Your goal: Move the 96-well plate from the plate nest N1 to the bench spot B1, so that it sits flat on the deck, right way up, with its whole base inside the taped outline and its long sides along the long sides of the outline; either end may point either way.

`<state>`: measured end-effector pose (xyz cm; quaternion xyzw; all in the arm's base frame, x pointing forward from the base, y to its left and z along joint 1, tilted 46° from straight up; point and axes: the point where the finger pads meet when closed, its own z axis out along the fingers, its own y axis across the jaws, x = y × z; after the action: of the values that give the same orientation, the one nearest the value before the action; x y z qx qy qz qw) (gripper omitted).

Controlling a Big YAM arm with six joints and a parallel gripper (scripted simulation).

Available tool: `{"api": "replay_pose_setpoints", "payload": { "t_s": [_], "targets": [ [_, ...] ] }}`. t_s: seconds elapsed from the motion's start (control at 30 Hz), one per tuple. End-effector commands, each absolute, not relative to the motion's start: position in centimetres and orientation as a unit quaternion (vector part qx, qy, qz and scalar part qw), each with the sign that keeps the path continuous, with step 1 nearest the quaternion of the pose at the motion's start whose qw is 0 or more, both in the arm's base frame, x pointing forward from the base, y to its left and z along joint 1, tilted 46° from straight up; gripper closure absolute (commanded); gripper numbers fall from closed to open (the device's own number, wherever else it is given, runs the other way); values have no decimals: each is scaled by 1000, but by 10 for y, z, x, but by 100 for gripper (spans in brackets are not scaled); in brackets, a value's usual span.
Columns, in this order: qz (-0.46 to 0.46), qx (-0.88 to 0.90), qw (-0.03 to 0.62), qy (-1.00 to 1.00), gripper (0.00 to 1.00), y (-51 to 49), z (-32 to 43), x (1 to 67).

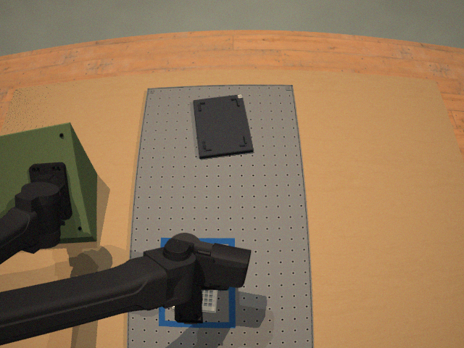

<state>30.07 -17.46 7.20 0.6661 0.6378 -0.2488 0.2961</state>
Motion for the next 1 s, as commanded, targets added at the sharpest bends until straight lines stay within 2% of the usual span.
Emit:
{"api": "replay_pose_setpoints", "payload": {
  "t_s": [0.0,0.97],
  "targets": [
    [-244,668,303,635,100,-178,74,306],
    [-246,668,301,635,100,-181,69,303]
  ]
}}
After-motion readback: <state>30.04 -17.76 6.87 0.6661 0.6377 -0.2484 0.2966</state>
